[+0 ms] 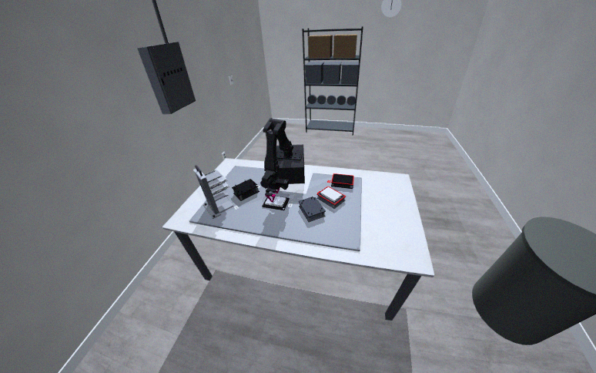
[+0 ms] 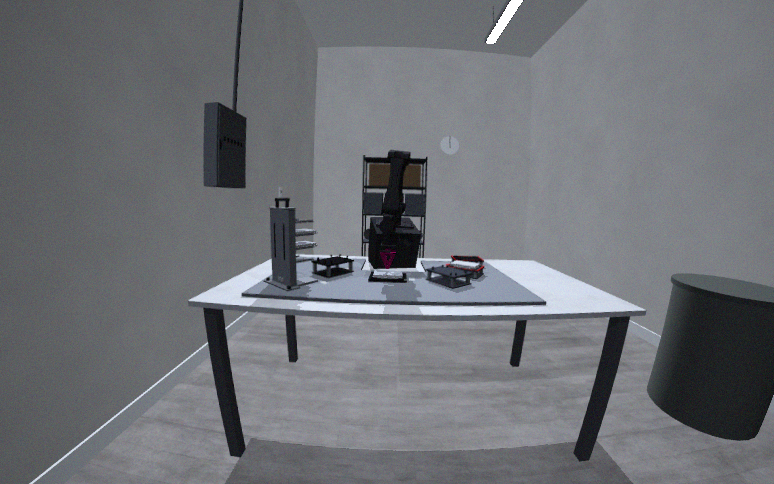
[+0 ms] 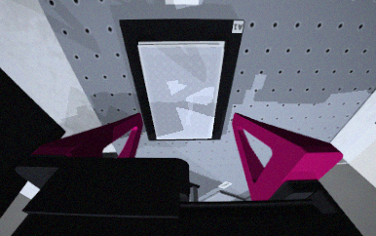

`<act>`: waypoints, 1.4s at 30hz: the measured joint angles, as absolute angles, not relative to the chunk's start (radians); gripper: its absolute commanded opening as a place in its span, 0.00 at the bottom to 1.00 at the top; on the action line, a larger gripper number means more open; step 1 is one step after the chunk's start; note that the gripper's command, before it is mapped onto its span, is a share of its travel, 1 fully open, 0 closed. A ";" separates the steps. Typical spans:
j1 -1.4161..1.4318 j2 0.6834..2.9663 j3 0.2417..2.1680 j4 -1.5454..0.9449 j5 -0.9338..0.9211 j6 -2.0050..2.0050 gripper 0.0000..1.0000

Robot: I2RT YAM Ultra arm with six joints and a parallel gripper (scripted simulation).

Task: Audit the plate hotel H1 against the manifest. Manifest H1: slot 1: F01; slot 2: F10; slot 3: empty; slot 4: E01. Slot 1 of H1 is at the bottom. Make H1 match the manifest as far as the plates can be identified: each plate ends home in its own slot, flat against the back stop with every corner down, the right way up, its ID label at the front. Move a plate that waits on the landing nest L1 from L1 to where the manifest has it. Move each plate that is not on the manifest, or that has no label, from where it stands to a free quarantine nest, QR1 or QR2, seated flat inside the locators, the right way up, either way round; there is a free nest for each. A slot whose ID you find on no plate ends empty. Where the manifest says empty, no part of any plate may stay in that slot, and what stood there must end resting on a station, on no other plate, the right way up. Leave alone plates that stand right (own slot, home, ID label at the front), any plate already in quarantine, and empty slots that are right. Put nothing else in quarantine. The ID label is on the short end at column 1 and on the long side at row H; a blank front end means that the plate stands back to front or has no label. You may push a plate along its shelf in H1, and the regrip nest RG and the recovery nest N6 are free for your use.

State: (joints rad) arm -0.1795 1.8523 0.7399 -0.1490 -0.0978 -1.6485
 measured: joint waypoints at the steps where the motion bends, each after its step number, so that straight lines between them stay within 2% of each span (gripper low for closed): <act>1: -0.181 1.838 0.740 -0.161 -0.098 -1.649 1.00; 15: -0.189 1.743 0.738 -0.268 -0.099 -1.626 1.00; 42: -0.188 1.742 0.738 -0.274 -0.099 -1.159 1.00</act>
